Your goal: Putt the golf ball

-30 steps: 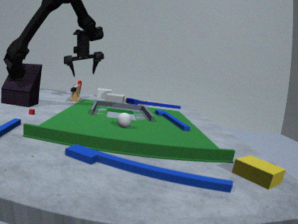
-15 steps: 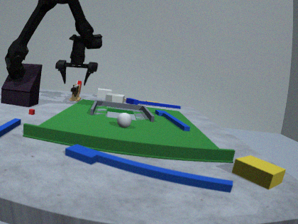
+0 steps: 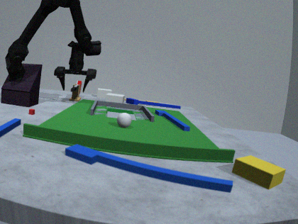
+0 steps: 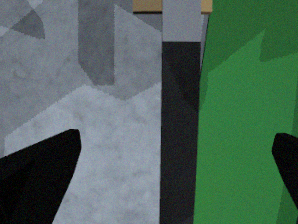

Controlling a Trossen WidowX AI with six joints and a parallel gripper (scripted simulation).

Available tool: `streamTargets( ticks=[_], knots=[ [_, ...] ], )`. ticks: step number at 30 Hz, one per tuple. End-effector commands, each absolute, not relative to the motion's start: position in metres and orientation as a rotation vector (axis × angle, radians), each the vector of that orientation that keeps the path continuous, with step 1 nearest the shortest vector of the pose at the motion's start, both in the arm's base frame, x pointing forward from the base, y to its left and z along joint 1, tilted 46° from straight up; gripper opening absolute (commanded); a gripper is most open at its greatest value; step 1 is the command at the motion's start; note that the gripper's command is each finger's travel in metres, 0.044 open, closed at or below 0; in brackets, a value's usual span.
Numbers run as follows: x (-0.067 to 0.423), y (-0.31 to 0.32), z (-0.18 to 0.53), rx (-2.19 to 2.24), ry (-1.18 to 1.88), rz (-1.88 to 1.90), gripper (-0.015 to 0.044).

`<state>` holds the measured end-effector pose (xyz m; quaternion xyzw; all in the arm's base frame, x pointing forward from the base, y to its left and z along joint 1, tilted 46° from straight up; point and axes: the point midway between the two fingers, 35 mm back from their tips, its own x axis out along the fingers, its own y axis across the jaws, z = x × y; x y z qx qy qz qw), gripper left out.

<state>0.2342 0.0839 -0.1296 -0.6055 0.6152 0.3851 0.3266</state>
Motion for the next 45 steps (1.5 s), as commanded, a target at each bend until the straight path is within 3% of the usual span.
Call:
streamTargets(
  ticks=[1, 19, 34, 45],
  knots=[
    [0.233, 0.08, -0.133, -1.595, 1.615, 1.012, 0.044],
    [0.233, 0.065, -0.148, -1.596, 1.616, 1.011, 0.044],
    [0.234, 0.068, -0.145, -1.587, 1.611, 1.006, 0.0046],
    [0.236, 0.077, -0.138, -1.586, 1.609, 1.007, 0.0]
  ],
)
